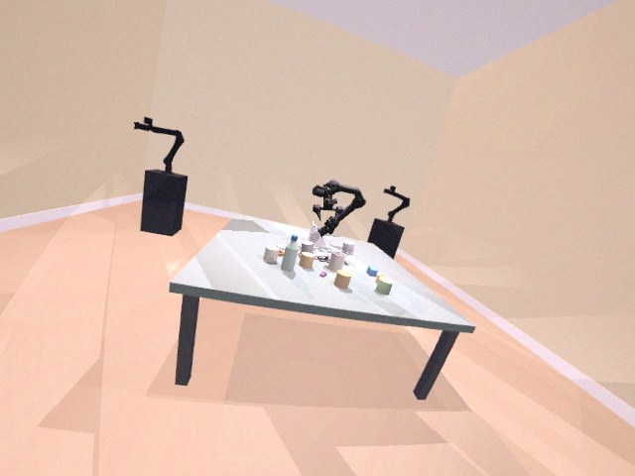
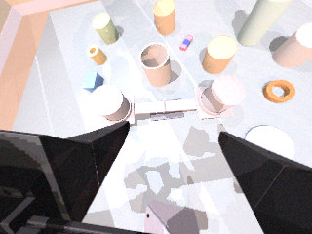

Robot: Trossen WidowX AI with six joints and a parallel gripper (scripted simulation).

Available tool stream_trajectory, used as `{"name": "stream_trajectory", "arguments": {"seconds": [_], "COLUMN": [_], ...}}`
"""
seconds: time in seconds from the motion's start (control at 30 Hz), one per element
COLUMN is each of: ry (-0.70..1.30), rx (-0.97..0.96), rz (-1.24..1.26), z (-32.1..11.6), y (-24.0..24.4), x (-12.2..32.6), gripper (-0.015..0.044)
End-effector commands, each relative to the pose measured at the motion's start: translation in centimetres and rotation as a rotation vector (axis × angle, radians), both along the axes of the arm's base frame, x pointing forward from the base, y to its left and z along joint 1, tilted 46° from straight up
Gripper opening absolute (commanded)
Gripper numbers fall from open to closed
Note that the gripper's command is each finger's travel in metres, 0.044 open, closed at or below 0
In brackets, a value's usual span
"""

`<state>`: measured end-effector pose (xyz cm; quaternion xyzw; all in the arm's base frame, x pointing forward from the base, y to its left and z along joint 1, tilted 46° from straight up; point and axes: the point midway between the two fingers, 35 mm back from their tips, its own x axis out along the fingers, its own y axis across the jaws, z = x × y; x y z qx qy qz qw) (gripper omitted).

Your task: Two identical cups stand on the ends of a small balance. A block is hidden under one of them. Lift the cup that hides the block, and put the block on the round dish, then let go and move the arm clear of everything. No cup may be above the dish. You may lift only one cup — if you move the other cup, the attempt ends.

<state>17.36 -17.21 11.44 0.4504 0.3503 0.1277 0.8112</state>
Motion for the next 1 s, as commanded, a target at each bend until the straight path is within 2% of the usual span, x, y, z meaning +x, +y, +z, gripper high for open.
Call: {"name": "stream_trajectory", "arguments": {"seconds": [0.0, 0.5, 0.97], "ry": [0.1, 0.513, 0.907], "rx": [0.073, 0.338, 0.51], "rz": [-0.002, -0.093, -0.261], "z": [-0.9, -4.4, -8.3], "y": [-0.7, -2.6, -3.3], "x": [0.8, 4.8, 9.1], "gripper": [0.044, 0.044, 0.044]}}
